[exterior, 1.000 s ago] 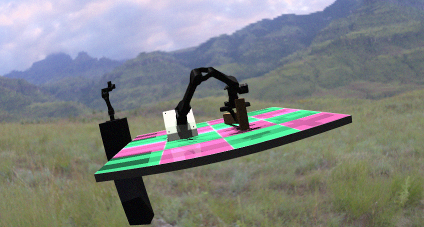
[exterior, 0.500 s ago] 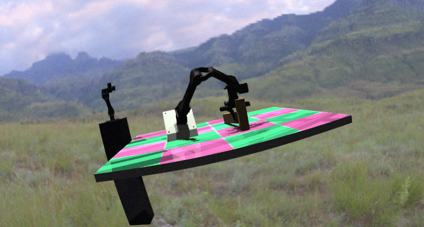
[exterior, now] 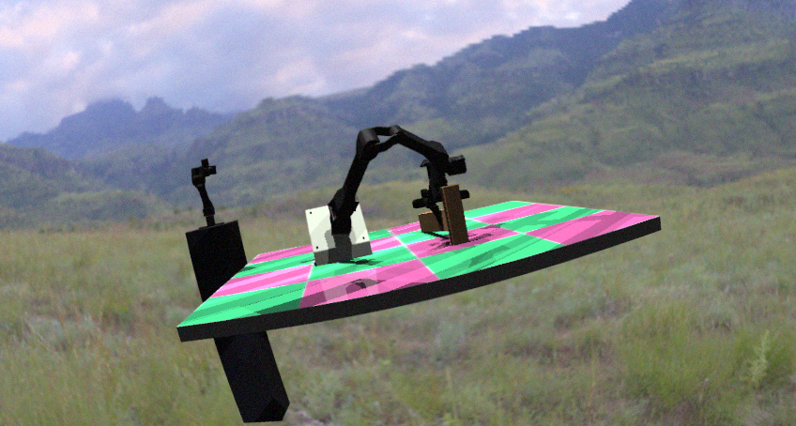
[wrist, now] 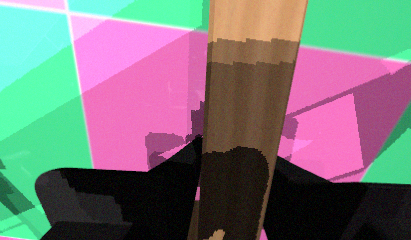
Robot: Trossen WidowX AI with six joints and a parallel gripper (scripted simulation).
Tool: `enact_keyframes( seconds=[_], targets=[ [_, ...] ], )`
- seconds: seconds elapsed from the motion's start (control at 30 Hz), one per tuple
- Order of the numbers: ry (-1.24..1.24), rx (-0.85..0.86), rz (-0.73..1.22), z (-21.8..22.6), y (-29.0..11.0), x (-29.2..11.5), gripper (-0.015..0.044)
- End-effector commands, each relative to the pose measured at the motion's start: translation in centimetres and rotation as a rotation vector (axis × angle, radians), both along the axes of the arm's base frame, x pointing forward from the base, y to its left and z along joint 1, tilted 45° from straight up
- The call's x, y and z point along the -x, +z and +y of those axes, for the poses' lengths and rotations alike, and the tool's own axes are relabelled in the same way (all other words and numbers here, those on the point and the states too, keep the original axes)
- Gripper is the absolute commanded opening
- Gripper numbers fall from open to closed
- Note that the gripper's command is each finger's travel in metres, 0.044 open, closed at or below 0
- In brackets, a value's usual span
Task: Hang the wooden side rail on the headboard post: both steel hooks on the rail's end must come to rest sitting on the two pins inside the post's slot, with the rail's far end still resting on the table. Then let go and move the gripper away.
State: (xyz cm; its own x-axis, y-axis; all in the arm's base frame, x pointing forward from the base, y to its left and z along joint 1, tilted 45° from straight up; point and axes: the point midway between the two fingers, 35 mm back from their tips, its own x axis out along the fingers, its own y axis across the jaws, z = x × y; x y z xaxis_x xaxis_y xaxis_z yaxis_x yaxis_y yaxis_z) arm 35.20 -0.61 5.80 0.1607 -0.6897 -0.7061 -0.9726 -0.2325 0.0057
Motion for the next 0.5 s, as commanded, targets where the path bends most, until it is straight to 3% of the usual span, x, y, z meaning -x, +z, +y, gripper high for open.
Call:
enact_keyframes(
  seconds=[0.0,0.47],
  targets=[
    [0.007,-0.007,-0.01,0.27,0.42,-0.19,0.0],
    [0.007,-0.007,-0.011,0.09,0.45,-0.32,0.0]
  ],
)
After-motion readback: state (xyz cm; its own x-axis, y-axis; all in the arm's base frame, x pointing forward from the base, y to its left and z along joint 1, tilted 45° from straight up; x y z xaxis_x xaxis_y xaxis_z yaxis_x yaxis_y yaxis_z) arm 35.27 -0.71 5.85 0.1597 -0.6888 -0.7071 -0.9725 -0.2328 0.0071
